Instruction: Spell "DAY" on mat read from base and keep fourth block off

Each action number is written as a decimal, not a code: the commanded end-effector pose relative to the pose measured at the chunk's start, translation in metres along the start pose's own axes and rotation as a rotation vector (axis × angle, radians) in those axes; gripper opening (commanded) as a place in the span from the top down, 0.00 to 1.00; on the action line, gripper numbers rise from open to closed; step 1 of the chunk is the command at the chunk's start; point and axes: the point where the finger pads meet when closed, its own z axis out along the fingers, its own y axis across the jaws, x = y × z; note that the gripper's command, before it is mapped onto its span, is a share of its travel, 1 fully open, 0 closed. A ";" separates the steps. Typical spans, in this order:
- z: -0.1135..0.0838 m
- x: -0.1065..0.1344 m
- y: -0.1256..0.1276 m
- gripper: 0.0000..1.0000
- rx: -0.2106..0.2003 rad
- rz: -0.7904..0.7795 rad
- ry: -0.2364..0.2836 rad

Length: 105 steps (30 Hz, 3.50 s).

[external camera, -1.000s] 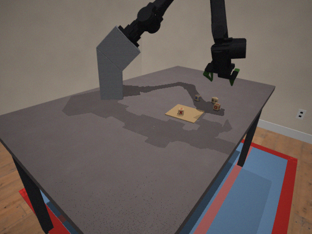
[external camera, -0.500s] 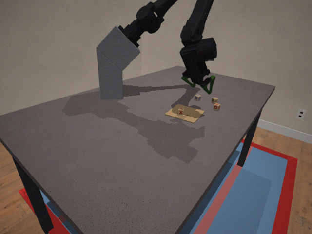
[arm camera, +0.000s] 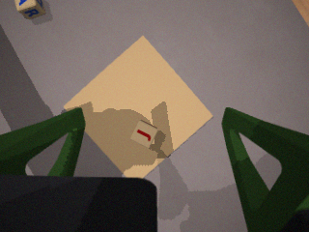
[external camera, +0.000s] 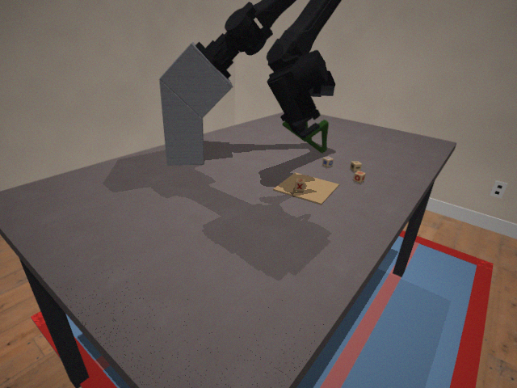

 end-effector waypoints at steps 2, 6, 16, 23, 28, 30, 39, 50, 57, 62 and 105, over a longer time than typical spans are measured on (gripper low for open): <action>-0.021 0.014 0.003 0.00 0.078 0.126 -0.027; -0.030 0.018 0.007 0.00 0.103 0.164 -0.035; -0.023 0.016 0.011 0.00 0.082 0.157 -0.038; -0.023 0.016 0.011 0.00 0.082 0.157 -0.038; -0.023 0.016 0.011 0.00 0.082 0.157 -0.038; -0.023 0.016 0.011 0.00 0.081 0.159 -0.037; -0.023 0.016 0.011 0.00 0.081 0.159 -0.037; -0.023 0.016 0.011 0.00 0.081 0.159 -0.037; -0.023 0.016 0.011 0.00 0.081 0.159 -0.037; -0.023 0.016 0.011 0.00 0.081 0.159 -0.037; -0.028 0.004 0.006 0.00 0.112 0.446 0.585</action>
